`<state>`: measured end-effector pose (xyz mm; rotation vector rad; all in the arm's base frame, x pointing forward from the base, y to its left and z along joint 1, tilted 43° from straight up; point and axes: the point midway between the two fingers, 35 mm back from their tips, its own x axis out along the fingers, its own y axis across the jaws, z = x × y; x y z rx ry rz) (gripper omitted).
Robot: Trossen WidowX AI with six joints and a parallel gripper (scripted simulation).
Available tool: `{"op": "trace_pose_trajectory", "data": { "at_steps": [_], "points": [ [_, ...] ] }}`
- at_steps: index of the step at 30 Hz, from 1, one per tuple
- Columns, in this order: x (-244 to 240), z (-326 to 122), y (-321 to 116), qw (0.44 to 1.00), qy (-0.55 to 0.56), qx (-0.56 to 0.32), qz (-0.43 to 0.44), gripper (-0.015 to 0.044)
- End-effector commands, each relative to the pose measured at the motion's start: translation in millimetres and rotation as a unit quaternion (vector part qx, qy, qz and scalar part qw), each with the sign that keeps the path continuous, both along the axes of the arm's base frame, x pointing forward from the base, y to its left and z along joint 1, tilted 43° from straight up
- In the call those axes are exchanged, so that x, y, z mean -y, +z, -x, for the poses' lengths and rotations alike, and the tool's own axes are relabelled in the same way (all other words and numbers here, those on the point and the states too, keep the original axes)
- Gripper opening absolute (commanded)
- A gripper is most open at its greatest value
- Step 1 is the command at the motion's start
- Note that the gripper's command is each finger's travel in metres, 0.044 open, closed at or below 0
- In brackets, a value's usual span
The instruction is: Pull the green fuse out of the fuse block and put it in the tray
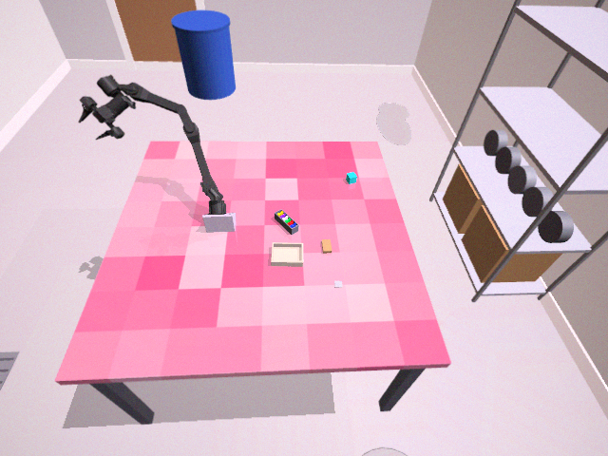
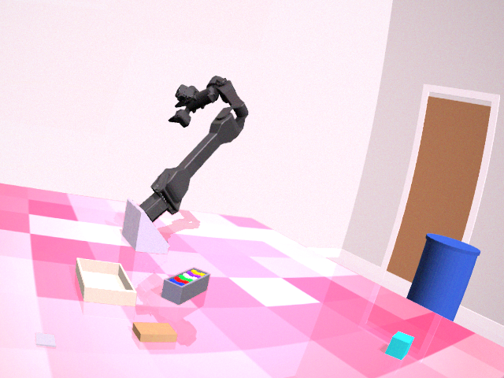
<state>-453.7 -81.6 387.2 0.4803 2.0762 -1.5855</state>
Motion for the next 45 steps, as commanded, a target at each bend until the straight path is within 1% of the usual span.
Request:
{"op": "trace_pose_trajectory", "data": {
  "at_steps": [1,3,6,10,13,18,22,26,30,34,38,41,45],
  "points": [
    [2.8,-0.3,-1.1,1.0,0.003,0.001,0.001,0.0374],
    [25.1,-3.2,-9.8,1.0,0.028,0.013,0.006,0.0321],
    [74.9,-14.7,-29.7,0.996,0.082,0.042,0.016,0.0243],
    [138.4,-39.9,-55.9,0.985,0.153,0.081,0.026,0.0138],
    [178.6,-62.9,-68.5,0.975,0.2,0.093,0.018,0.0067],
    [244.0,-115.8,-99.7,0.948,0.283,0.143,0.018,0.0067],
    [287.7,-169.4,-123.3,0.92,0.345,0.185,0.014,0.0067],
    [321.6,-231.7,-145.3,0.886,0.404,0.226,0.006,0.0067],
    [345.5,-298.2,-168.9,0.847,0.459,0.27,-0.01,0.0067],
    [357.6,-367.4,-193.1,0.803,0.508,0.31,-0.035,0.0067],
    [357.1,-436.9,-216.1,0.756,0.551,0.347,-0.065,0.0067],
    [348.5,-488.7,-233.1,0.719,0.579,0.375,-0.092,0.0067],
    [325.3,-556.6,-255.8,0.664,0.61,0.411,-0.134,0.0067]
  ]
}}
